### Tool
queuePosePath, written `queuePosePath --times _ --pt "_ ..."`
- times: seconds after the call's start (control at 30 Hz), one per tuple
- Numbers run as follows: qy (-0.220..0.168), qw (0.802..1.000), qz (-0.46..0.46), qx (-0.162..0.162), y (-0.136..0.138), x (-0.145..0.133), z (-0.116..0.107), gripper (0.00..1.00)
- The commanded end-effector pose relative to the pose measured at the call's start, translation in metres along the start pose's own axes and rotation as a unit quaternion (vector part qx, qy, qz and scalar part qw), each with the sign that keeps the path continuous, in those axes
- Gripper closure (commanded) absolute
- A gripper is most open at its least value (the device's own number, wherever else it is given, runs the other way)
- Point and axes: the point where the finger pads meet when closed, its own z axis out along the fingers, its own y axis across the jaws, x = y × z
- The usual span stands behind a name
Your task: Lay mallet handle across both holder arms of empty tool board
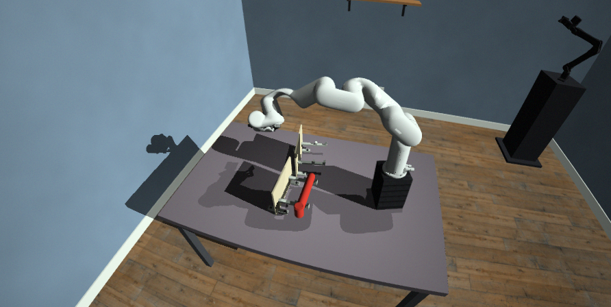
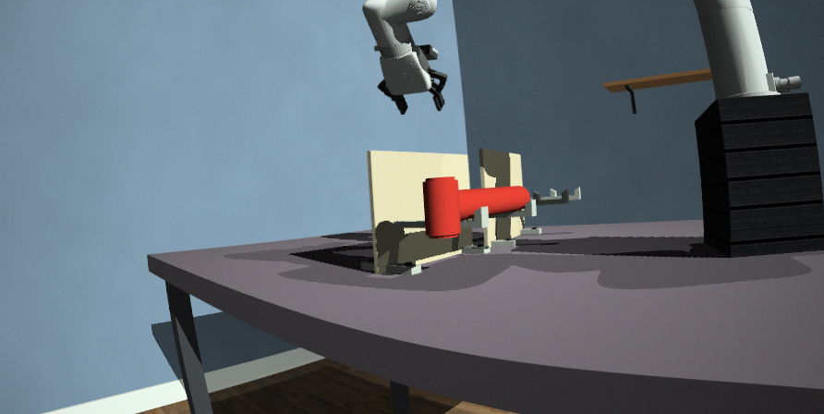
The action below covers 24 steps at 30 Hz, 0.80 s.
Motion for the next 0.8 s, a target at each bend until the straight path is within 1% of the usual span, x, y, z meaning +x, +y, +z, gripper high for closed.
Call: queuePosePath --times 0.0,0.6,0.7,0.77 --pt "0.000 1.000 0.002 0.002 -0.001 0.002 -0.002 0.00" --pt "-0.001 1.000 0.002 0.002 -0.001 0.001 -0.002 0.00" --pt "-0.020 1.000 0.007 0.000 0.009 -0.013 -0.008 0.00" --pt "-0.046 0.999 0.016 -0.005 0.024 -0.032 -0.017 0.00"
